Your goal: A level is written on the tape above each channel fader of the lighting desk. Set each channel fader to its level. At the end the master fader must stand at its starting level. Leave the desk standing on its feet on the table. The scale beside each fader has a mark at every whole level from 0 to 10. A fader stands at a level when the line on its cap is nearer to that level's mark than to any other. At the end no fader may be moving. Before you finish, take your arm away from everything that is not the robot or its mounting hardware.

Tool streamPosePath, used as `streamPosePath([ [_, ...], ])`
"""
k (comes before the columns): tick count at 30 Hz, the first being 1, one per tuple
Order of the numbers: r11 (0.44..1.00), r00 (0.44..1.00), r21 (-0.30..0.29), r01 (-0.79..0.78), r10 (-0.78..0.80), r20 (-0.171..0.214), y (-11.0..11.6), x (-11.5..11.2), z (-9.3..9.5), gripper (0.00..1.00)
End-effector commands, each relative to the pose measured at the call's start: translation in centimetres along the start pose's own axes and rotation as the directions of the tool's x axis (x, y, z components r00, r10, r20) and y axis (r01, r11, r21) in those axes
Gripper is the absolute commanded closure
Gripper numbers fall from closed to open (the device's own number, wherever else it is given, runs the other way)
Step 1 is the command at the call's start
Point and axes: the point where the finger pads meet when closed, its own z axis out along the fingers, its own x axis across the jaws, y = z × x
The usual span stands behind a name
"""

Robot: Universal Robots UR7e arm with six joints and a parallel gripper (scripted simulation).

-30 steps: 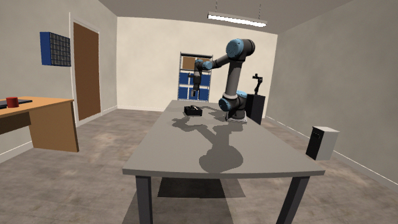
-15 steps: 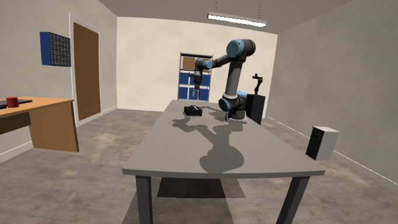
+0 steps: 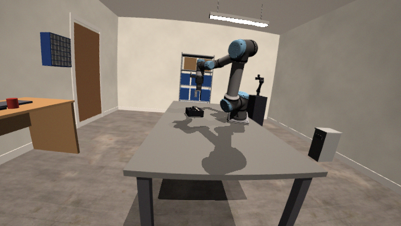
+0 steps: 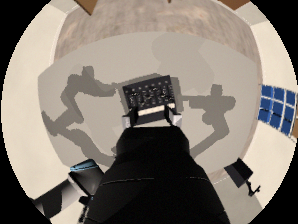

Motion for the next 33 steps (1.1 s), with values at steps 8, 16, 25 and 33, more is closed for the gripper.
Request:
streamPosePath([
  [8, 1.0, 1.0, 0.0, 0.006, -0.006, -0.001, 0.0, 0.01, -0.06, 0.0],
  [16, 1.0, 1.0, 0.0, 0.007, -0.007, -0.001, 0.0, 0.01, -0.06, 0.0],
  [25, 1.0, 1.0, 0.001, 0.013, -0.013, -0.001, -0.03, -0.01, -0.04, 0.0],
  [33, 0.998, 0.998, 0.004, 0.057, -0.057, -0.001, -0.21, -0.11, 0.03, 0.0],
])
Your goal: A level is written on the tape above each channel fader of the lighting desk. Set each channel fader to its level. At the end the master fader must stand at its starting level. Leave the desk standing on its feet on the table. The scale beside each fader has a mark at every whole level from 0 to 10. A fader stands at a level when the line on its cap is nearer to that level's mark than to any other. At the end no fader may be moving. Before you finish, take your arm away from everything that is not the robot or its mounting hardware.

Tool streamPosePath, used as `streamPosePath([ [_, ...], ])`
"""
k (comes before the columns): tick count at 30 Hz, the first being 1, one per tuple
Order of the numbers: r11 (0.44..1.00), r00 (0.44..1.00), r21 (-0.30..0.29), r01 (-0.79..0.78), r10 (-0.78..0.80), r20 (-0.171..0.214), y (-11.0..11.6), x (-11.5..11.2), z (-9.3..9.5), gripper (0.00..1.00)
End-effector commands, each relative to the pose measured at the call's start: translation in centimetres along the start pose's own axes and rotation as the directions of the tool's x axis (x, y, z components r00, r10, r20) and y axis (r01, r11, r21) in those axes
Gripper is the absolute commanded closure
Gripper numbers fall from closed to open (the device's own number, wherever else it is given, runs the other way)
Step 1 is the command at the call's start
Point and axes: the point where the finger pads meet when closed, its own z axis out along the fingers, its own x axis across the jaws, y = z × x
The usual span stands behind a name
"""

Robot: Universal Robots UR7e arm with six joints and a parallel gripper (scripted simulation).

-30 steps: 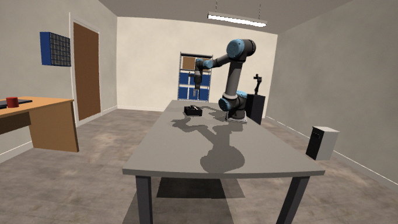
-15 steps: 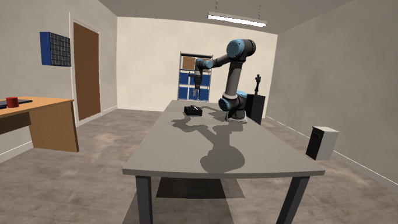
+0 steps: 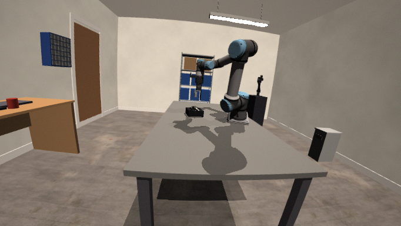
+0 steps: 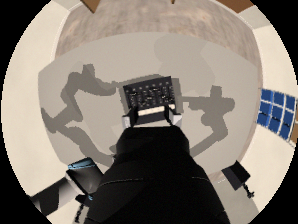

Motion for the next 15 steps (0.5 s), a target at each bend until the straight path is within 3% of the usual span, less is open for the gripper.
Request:
streamPosePath([
  [1, 0.999, 0.999, 0.003, 0.032, -0.032, -0.001, -0.15, -0.04, 0.01, 0.0],
  [15, 0.974, 0.975, 0.015, 0.224, -0.224, -0.006, -0.91, -0.49, 0.33, 0.0],
])
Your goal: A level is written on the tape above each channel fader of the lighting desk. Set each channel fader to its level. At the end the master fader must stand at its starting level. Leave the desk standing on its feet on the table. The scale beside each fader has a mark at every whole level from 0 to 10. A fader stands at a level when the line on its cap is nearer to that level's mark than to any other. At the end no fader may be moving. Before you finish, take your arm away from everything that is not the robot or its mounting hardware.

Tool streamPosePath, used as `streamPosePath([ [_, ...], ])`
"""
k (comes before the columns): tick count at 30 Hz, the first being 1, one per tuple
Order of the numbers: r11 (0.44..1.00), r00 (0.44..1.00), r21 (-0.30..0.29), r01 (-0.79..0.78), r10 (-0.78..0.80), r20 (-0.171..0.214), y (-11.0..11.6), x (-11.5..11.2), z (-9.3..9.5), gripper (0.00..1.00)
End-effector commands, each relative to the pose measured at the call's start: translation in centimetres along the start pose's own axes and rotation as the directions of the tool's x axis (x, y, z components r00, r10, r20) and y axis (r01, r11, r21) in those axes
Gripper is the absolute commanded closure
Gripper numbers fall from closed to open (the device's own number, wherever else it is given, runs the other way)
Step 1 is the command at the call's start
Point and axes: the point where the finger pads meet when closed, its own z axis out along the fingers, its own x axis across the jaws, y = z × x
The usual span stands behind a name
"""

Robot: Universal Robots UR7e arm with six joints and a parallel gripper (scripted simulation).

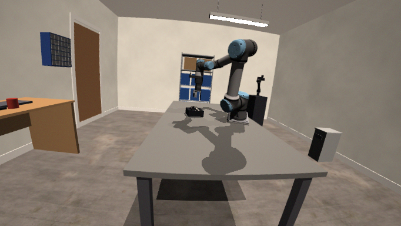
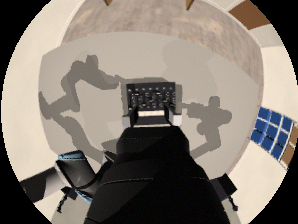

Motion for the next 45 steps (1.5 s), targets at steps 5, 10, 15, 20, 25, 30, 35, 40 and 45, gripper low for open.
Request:
streamPosePath([
  [5, 0.981, 0.981, 0.013, 0.194, -0.193, -0.006, -0.8, -0.3, 0.3, 0.0],
  [10, 0.96, 0.96, 0.018, 0.281, -0.281, -0.01, -1.1, -0.5, 0.5, 0.0],
  [15, 0.898, 0.898, 0.026, 0.44, -0.439, -0.02, -1.6, -0.7, 0.8, 0.0],
  [20, 0.796, 0.797, 0.03, 0.604, -0.604, -0.034, -2.2, -1.1, 1.1, 0.0],
  [25, 0.65, 0.651, 0.03, 0.759, -0.757, -0.052, -2.7, -1.4, 1.5, 0.0],
  [30, 0.542, 0.543, 0.027, 0.84, -0.837, -0.064, -3.0, -1.5, 1.8, 0.0],
  [35, 0.333, 0.333, 0.016, 0.943, -0.939, -0.084, -3.4, -1.7, 2.3, 0.0],
  [40, 0.1, 0.1, -0.003, 0.995, -0.99, -0.102, -3.8, -1.9, 2.8, 0.0],
  [45, -0.043, -0.045, -0.019, 0.999, -0.993, -0.11, -4.0, -1.9, 3.1, 0.0],
])
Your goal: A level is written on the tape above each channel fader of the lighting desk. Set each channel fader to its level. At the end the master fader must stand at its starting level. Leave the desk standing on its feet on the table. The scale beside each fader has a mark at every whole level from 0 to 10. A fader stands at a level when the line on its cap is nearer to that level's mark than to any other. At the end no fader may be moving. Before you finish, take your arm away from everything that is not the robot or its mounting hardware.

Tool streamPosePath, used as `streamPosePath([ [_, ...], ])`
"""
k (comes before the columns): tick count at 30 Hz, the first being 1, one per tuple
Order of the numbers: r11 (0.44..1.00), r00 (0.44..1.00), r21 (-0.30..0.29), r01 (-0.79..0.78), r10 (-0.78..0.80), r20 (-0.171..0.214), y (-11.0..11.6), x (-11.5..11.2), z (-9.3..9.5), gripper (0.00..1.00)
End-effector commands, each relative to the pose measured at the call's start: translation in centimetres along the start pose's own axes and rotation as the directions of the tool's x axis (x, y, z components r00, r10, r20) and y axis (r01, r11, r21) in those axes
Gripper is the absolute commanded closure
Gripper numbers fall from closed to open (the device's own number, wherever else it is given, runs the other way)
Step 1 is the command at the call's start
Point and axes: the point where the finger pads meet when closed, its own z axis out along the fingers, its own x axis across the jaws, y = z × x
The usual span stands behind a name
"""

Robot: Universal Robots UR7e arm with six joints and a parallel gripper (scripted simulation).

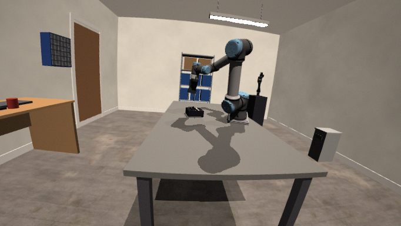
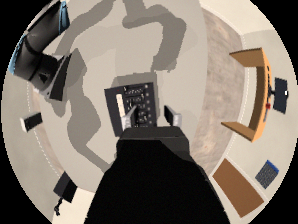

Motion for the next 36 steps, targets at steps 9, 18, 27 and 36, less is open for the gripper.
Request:
streamPosePath([
  [9, 0.863, 0.862, -0.011, 0.506, -0.506, -0.042, 0.1, 0.8, 1.2, 0.0],
  [18, 0.672, 0.67, -0.036, 0.739, -0.74, -0.053, 0.3, 1.3, 2.0, 0.0],
  [27, 0.393, 0.39, -0.07, 0.917, -0.919, -0.051, 0.7, 2.1, 2.8, 0.0],
  [36, 0.199, 0.196, -0.092, 0.976, -0.98, -0.042, 1.0, 2.7, 3.3, 0.0],
])
